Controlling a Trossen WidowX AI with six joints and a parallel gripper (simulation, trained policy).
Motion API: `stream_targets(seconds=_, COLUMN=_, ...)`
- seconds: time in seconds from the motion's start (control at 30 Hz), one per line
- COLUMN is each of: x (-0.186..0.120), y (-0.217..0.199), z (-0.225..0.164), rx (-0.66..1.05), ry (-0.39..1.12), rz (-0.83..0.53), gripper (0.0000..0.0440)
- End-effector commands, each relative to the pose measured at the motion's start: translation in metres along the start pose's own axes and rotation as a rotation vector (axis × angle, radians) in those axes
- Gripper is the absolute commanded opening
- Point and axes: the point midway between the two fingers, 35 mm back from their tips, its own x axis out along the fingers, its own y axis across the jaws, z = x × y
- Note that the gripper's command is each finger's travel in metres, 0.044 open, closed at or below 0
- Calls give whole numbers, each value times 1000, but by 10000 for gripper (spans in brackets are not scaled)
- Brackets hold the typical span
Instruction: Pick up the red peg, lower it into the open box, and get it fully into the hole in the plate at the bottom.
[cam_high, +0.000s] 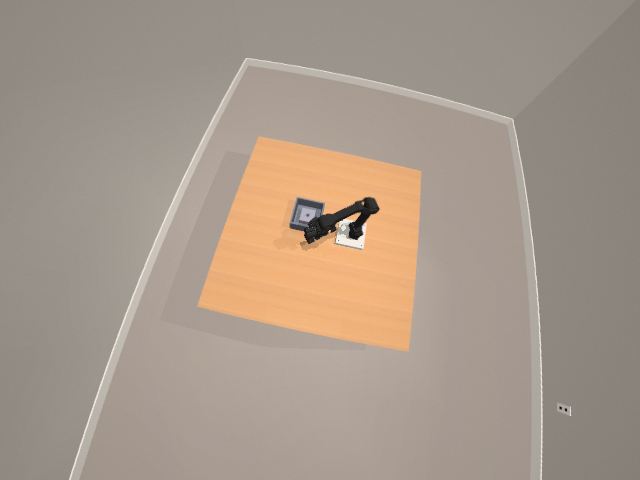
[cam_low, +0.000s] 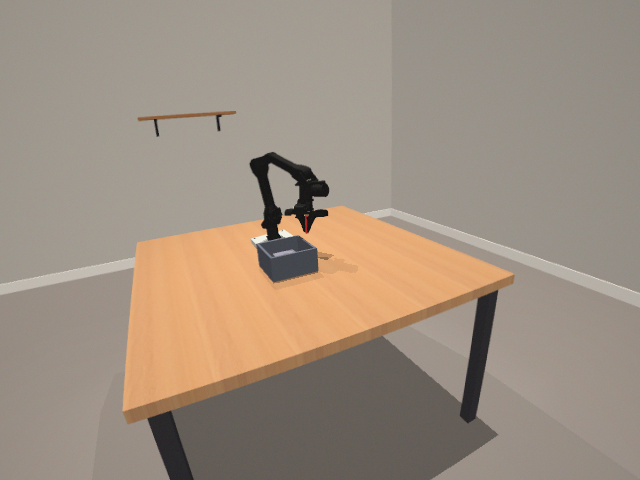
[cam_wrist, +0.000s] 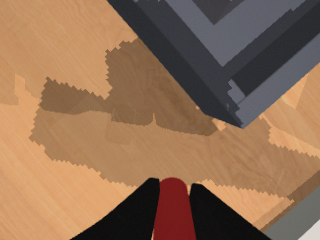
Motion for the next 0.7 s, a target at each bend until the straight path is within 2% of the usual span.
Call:
stream_targets(seconds=0.0, x=-10, y=-1, z=16, rx=39, ry=-30, rz=3, gripper=0)
stream_targets(seconds=0.33, x=-15, y=-2, z=65, rx=154, ry=-92, rz=7, gripper=0)
stream_targets(seconds=0.67, x=-2, y=-8, z=113, rx=210, ry=-128, rz=-2, gripper=0)
